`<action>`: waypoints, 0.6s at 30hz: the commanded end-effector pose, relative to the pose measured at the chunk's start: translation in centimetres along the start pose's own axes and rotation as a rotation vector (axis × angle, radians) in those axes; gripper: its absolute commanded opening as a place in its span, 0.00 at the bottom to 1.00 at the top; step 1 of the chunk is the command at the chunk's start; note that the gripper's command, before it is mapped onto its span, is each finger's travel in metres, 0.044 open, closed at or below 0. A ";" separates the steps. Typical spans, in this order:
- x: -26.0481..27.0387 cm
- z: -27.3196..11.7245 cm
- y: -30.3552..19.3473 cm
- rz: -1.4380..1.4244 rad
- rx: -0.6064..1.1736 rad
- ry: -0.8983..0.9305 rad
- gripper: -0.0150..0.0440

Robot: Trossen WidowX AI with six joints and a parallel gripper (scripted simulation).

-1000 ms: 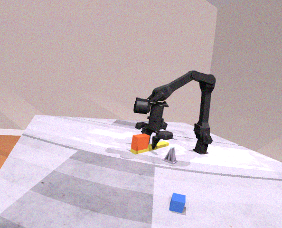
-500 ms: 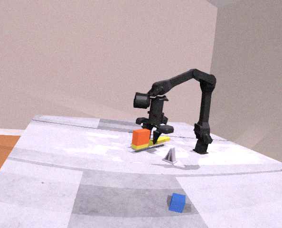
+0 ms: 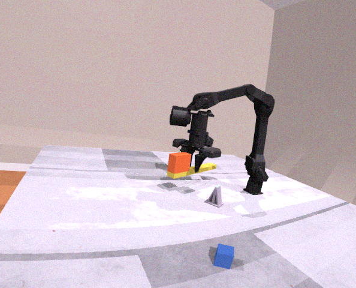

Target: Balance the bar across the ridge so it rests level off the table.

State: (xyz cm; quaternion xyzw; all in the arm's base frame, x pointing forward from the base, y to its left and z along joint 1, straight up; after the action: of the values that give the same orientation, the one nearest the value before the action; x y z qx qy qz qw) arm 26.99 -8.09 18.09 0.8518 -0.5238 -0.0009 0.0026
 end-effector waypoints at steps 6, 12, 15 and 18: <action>-0.1 -2.9 0.1 0.004 0.023 0.016 0.25; -0.3 -4.4 0.3 0.005 0.023 0.016 0.25; -0.4 -4.8 0.4 0.005 0.023 0.016 0.25; -0.4 -4.8 0.3 -0.021 0.023 0.016 0.25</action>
State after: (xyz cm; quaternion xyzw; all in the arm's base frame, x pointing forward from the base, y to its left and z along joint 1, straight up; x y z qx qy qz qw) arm 26.47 -7.93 22.19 0.8520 -0.5235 0.0022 0.0018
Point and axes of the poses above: the point midway between the two fingers, 35 mm back from their tips, its own z axis out along the fingers, its own x axis across the jaws, y = z × x, the point moved 7 cm from there along -z, back along the fingers, and after that the axes turned 8 degrees about -z, right-handed, at the moved point
